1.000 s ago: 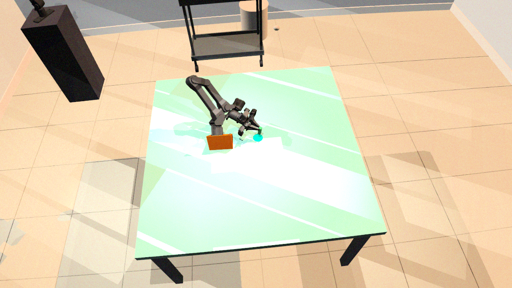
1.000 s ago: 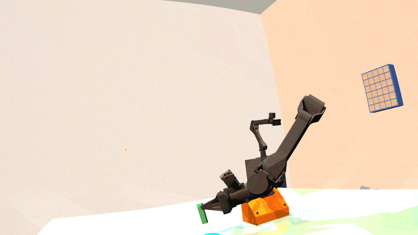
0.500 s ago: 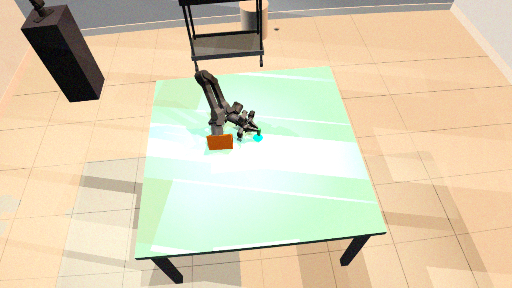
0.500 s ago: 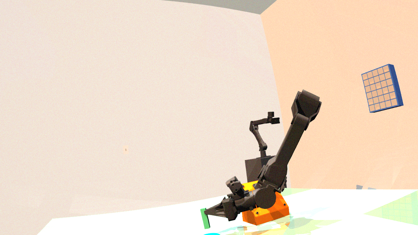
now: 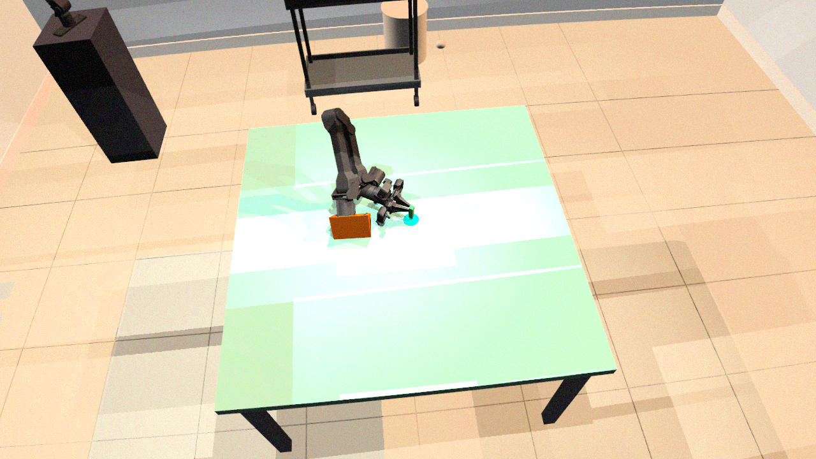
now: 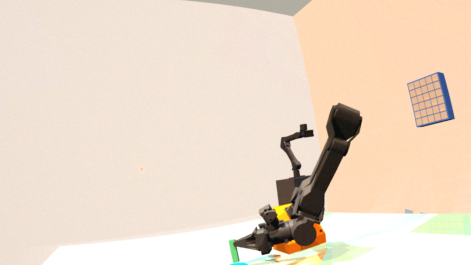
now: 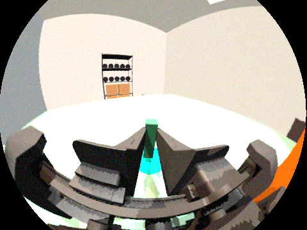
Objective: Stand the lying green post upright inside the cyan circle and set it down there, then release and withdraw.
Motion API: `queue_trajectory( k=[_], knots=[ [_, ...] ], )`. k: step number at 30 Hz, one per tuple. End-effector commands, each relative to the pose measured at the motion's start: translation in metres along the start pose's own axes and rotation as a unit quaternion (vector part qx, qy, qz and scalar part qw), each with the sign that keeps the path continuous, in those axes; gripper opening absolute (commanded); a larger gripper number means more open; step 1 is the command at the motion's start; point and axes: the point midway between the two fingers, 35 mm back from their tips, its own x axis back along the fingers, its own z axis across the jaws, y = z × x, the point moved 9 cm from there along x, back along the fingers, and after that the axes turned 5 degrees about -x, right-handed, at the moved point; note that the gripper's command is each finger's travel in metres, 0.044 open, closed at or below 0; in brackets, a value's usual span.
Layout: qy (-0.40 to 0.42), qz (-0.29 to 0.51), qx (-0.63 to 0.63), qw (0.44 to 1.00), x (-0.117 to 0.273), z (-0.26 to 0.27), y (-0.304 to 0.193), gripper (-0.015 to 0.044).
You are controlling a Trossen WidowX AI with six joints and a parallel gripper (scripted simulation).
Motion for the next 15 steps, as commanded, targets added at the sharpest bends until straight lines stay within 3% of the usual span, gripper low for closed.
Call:
queue_trajectory(
  k=[1,15],
  knots=[
    [-0.002,0.000,0.001,1.000,-0.0011,-0.0025,-0.0064,0.0023],
    [-0.003,0.002,0.001,1.000,-0.0020,-0.0046,-0.0115,0.0023]
  ],
)
